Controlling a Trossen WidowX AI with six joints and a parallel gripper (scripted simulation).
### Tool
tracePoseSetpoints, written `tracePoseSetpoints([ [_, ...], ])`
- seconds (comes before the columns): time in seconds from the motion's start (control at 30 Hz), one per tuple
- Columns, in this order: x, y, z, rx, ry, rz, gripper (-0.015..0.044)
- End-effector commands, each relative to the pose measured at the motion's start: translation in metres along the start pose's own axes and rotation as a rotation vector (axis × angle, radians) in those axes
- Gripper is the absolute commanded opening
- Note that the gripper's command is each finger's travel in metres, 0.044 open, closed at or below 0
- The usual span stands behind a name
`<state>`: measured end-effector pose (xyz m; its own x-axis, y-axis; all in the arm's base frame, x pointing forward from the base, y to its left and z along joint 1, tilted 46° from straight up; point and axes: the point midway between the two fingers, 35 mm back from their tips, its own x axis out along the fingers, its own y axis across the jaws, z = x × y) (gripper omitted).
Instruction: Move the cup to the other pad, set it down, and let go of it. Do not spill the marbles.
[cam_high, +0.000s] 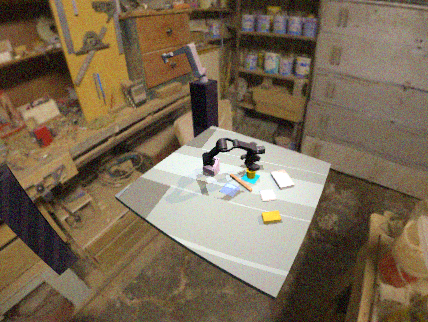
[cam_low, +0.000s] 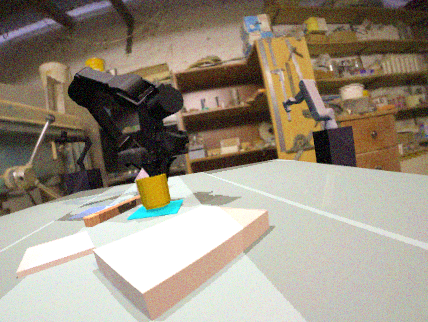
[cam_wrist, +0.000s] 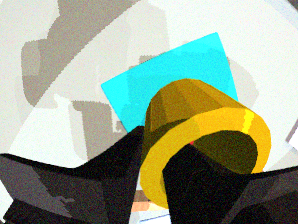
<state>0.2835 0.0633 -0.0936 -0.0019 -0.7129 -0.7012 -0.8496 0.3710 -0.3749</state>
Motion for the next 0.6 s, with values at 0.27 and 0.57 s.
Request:
tracePoseSetpoints([
  [0.27, -0.0004, -0.0002, 0.0, 0.001, -0.001, 0.0, 0.0147],
  [0.57, -0.0041, -0.0003, 0.0004, 0.0, -0.001, 0.0, 0.0147],
])
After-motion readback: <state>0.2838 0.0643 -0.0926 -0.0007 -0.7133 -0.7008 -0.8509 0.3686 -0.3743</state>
